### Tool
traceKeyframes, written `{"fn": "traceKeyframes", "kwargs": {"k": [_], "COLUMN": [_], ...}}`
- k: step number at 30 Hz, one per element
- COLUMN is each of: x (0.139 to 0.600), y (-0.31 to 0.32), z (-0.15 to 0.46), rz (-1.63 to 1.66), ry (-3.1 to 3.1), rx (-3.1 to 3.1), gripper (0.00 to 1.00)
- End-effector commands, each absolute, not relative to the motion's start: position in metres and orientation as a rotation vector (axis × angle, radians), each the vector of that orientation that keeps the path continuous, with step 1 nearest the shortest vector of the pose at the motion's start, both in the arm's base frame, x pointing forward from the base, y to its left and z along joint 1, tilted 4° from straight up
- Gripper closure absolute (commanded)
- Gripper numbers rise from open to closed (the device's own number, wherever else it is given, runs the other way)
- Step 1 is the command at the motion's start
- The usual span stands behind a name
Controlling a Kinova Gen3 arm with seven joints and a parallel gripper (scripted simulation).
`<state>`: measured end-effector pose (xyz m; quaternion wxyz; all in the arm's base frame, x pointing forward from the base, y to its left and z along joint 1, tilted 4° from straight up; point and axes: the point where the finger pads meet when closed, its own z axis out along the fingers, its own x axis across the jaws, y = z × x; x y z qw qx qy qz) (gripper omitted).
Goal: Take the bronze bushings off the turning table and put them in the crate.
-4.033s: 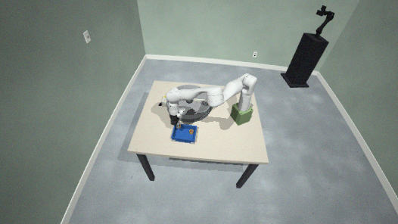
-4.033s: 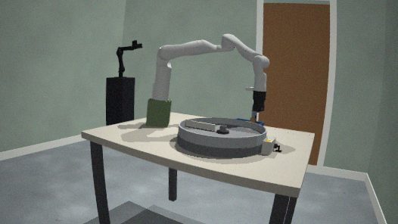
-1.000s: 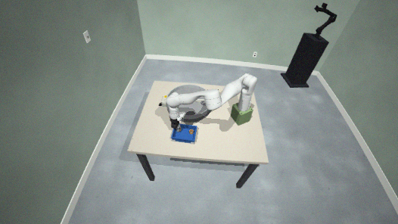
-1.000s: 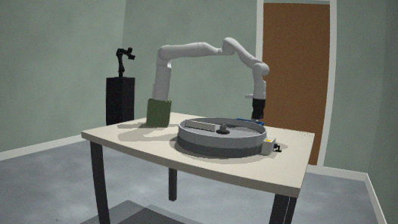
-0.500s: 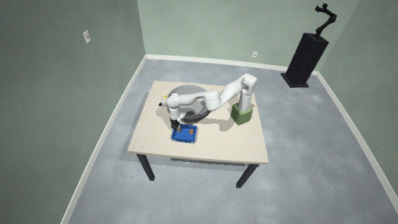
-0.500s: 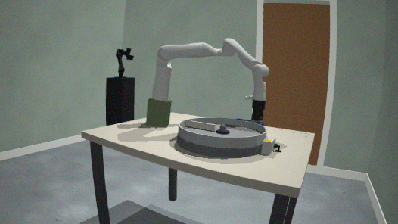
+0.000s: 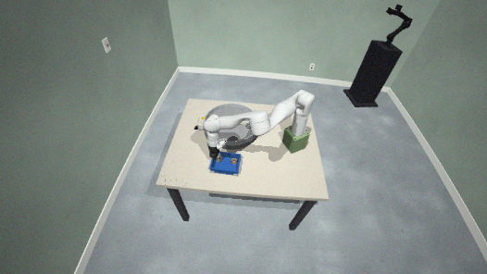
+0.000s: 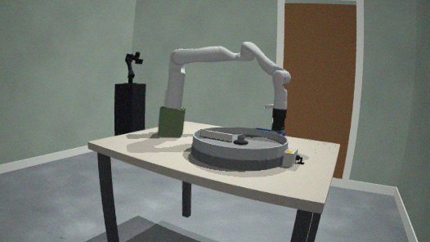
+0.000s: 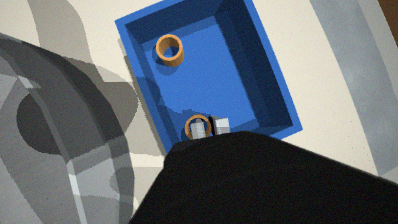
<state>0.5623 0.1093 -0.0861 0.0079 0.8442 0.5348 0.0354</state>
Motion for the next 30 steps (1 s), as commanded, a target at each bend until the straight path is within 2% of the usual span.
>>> {"fn": "traceKeyframes", "kwargs": {"k": [1, 4, 5, 30], "x": [0.5630, 0.5630, 0.5630, 0.5630], "y": [0.1094, 0.1094, 0.1094, 0.1094], "z": [-0.0850, -0.0850, -0.0850, -0.0850], "rz": [0.114, 0.114, 0.114, 0.114], "ry": [1.671, 1.671, 1.671, 1.671], "rx": [2.638, 2.638, 2.638, 2.638], "gripper": [1.00, 1.00, 0.58, 0.58]}}
